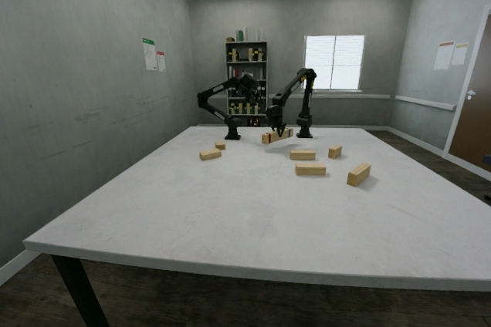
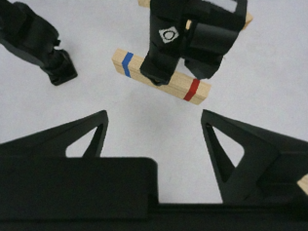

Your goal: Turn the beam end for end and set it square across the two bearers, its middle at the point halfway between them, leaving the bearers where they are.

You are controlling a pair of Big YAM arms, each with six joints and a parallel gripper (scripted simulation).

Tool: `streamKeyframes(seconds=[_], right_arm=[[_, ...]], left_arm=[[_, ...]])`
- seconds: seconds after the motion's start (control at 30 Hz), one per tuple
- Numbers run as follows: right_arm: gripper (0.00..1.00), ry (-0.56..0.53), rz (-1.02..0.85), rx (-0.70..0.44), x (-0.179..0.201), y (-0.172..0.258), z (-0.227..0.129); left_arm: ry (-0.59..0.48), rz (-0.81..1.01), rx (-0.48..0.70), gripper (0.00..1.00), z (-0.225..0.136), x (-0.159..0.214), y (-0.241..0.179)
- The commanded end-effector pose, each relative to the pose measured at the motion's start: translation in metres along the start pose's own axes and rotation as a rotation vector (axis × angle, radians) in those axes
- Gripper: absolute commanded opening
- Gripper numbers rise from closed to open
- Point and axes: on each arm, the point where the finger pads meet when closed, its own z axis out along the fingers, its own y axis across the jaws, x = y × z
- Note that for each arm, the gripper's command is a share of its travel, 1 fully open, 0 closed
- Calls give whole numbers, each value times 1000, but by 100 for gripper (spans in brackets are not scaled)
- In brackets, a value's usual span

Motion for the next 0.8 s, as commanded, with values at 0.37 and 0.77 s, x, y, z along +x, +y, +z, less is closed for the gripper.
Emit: streamKeyframes(seconds=[0.37, 0.77], right_arm=[[100, -312, 84, 126, -131, -53, 45], [100, -520, 124, 249, -192, -123, 89]], left_arm=[[-60, -490, -2, 33, -76, -53, 166], [-61, -775, 2, 33, -108, -66, 262]])
